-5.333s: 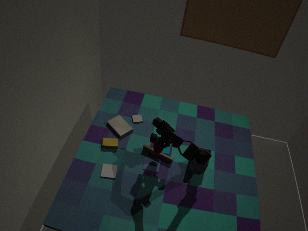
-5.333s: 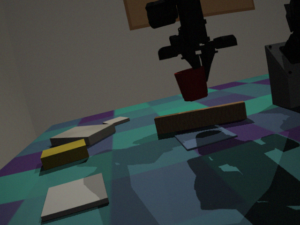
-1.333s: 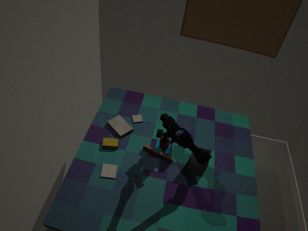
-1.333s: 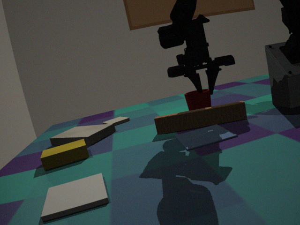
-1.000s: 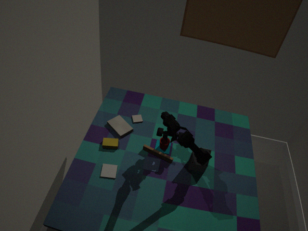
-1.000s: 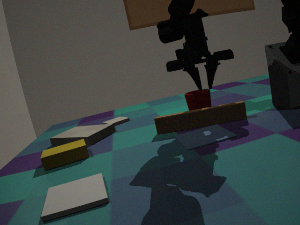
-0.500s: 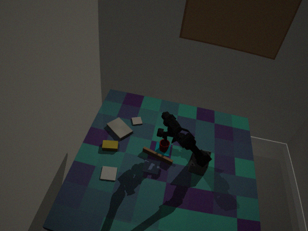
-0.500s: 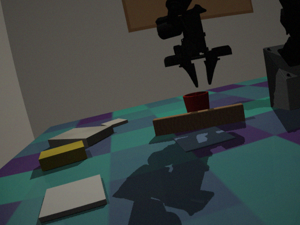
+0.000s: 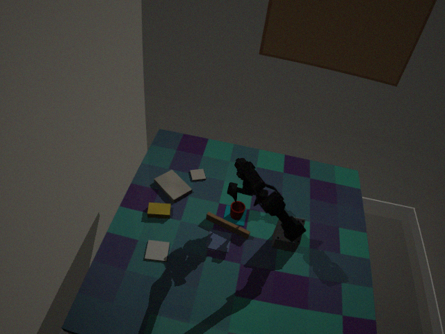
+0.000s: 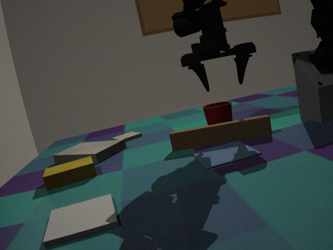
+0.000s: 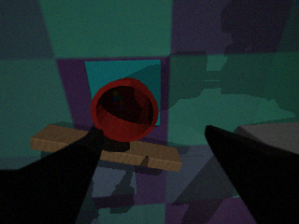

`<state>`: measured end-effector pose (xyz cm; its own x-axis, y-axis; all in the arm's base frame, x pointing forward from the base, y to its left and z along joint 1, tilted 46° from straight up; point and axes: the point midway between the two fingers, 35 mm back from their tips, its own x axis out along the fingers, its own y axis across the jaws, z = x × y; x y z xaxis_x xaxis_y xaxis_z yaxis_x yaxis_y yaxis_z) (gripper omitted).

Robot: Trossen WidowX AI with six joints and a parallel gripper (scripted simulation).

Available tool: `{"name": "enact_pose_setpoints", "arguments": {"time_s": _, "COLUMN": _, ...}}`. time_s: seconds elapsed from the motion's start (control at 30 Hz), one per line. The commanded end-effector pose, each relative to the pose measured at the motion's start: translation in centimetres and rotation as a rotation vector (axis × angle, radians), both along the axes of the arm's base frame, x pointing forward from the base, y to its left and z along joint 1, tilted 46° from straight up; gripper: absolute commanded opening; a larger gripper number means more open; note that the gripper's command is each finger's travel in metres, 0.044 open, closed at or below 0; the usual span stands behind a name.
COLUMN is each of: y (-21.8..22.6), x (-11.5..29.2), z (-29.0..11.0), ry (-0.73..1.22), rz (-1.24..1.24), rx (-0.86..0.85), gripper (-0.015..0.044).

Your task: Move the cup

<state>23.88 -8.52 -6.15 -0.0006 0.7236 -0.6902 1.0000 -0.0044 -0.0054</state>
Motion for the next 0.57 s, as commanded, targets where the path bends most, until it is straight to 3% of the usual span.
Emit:
{"name": "enact_pose_setpoints", "arguments": {"time_s": 0.0, "y": -1.5, "x": 0.1, "z": 1.4, "ry": -0.013, "rz": 0.005, "rx": -0.013, "gripper": 0.0440}}
{"name": "enact_pose_setpoints", "arguments": {"time_s": 0.53, "y": -2.8, "x": 0.1, "z": 2.6, "ry": -0.012, "rz": -0.002, "rx": -0.011, "gripper": 0.0440}}
